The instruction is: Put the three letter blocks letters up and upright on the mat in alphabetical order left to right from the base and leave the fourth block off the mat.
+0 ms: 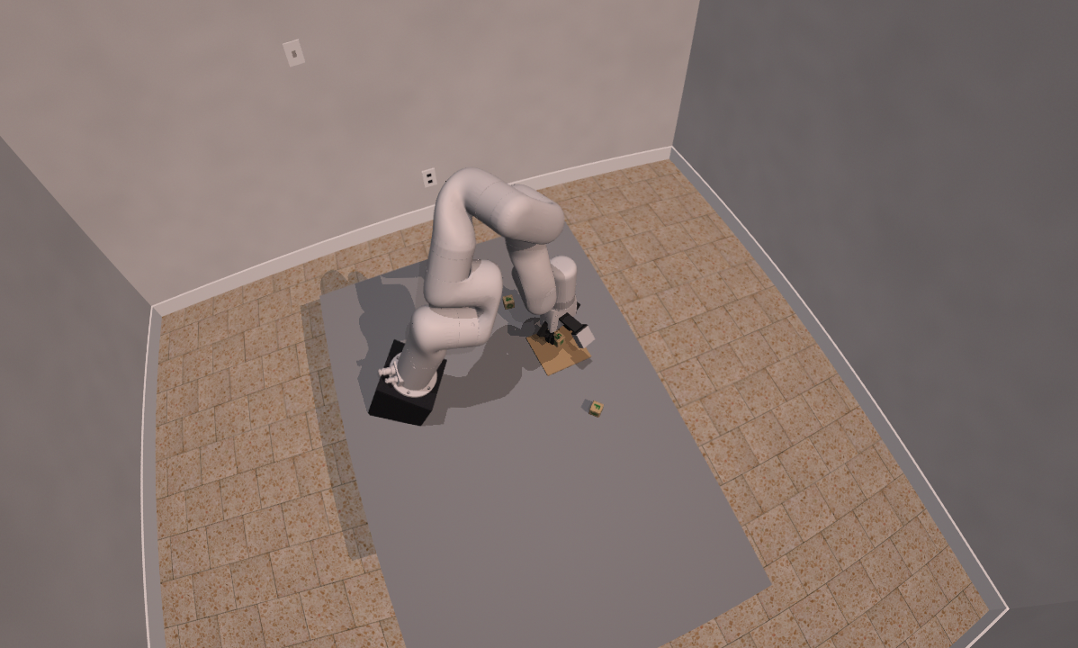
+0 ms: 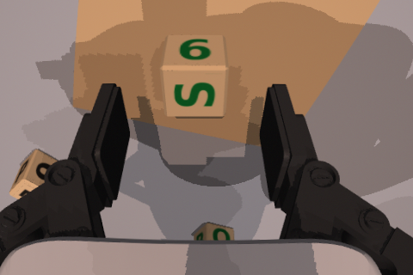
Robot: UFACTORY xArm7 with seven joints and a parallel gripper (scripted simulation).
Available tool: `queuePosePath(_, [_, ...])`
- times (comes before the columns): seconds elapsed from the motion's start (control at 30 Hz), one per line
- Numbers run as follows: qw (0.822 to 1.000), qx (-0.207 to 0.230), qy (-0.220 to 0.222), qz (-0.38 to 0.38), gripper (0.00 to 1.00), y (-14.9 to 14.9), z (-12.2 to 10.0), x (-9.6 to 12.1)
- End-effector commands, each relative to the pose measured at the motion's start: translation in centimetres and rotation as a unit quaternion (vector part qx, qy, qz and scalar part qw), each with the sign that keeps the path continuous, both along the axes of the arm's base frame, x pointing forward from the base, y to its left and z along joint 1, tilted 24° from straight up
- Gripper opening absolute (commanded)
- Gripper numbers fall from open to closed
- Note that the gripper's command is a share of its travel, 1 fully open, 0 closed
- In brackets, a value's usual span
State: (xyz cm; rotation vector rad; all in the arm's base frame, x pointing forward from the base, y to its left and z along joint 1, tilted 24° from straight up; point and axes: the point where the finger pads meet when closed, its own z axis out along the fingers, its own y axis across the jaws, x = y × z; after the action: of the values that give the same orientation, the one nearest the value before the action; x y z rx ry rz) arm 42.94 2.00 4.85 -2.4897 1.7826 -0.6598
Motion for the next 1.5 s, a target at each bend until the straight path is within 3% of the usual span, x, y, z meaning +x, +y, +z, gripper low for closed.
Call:
queuePosePath(0.0, [1.0, 0.0, -0.001, 0.0, 0.69, 0.1, 0.1, 0.1])
queuePosePath(1.03, [1.0, 0.0, -0.001, 0.0, 0.69, 0.0, 0.0, 0.1])
queuePosePath(1.47, [1.0, 0.0, -0.001, 0.0, 0.69, -0.3, -1.3, 0.6])
